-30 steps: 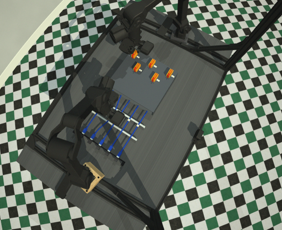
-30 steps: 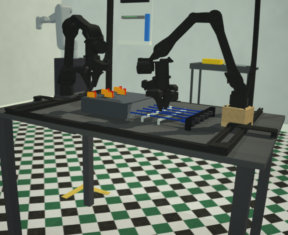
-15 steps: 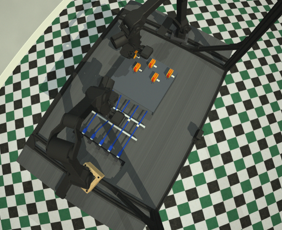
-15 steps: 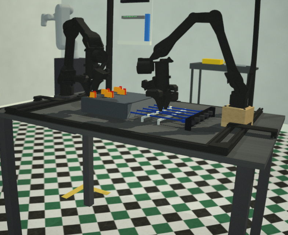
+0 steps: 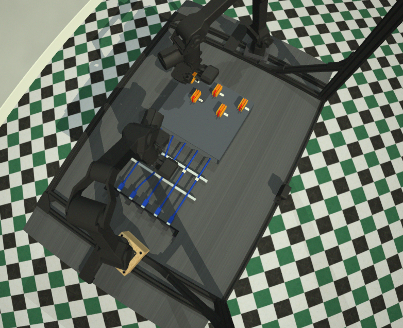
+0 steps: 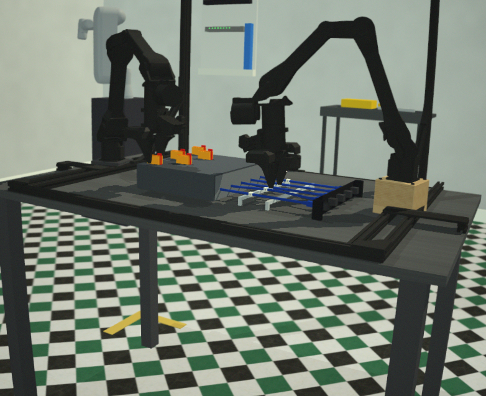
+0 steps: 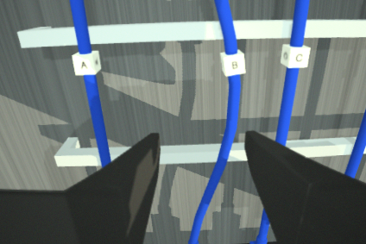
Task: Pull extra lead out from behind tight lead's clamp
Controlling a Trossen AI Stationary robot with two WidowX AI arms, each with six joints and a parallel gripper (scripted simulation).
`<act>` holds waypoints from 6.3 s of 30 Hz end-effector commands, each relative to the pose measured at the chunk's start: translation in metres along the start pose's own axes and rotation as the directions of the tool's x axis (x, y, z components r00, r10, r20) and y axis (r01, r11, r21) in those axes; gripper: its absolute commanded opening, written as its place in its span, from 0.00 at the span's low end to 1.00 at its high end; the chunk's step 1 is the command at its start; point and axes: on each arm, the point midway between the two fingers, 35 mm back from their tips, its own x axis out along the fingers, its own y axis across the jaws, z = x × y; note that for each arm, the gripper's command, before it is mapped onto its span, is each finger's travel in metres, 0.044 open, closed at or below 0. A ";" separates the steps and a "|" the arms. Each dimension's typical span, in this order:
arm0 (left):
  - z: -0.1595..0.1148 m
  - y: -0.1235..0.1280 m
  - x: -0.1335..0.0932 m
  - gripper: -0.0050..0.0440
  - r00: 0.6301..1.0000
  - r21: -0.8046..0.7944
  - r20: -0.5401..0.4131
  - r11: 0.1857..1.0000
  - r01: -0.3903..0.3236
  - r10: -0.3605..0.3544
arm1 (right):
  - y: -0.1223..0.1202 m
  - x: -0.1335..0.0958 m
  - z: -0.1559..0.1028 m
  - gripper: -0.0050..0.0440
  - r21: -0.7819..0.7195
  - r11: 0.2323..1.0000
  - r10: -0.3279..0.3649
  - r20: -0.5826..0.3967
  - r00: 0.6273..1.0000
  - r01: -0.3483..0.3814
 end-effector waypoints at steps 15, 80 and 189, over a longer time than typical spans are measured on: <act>0.004 0.001 -0.007 0.53 1.000 0.000 0.024 1.000 -0.007 0.007 | 0.001 0.001 0.000 0.53 -0.003 1.000 -0.002 -0.001 1.000 0.002; 0.004 0.001 -0.007 0.53 1.000 0.000 0.023 1.000 -0.007 0.007 | -0.001 -0.006 0.002 0.00 0.000 1.000 -0.009 0.018 1.000 0.009; 0.014 0.057 0.029 0.00 0.997 -0.003 0.072 1.000 -0.031 0.031 | -0.001 -0.019 0.003 0.00 -0.002 1.000 -0.005 0.015 1.000 0.005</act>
